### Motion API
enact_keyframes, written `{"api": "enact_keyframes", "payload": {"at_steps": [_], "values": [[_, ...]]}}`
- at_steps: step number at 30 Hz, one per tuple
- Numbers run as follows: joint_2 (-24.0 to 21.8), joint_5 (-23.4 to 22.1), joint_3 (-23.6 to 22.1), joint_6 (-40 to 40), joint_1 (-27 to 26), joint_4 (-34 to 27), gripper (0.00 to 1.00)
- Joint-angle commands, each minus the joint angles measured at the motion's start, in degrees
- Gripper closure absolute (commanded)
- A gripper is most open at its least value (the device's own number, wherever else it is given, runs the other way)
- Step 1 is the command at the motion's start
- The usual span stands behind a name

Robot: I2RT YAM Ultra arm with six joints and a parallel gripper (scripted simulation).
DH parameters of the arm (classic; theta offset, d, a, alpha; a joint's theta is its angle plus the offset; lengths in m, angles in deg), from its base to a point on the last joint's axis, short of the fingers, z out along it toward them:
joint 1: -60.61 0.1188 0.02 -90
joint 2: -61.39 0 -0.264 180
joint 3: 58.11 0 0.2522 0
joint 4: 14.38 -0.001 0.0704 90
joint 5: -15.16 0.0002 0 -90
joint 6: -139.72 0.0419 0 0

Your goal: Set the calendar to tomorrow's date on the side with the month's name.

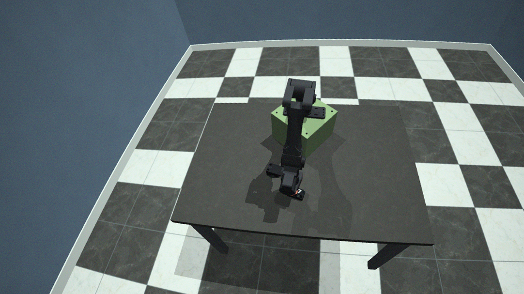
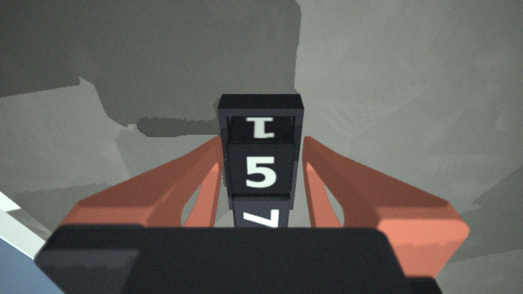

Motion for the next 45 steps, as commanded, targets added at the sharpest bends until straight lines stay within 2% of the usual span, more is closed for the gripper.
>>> {"api": "enact_keyframes", "payload": {"at_steps": [1, 18, 19, 45], "values": [[-0.38, 0.10, 0.23, 0.04, 0.00, 0.07, 0.55], [-0.38, 0.10, 0.23, 0.04, 0.00, 0.07, 0.55], [-0.38, 0.10, 0.23, 0.04, 0.00, 0.07, 0.74], [-0.38, 0.10, 0.23, 0.04, 0.00, 0.07, 0.74]]}}
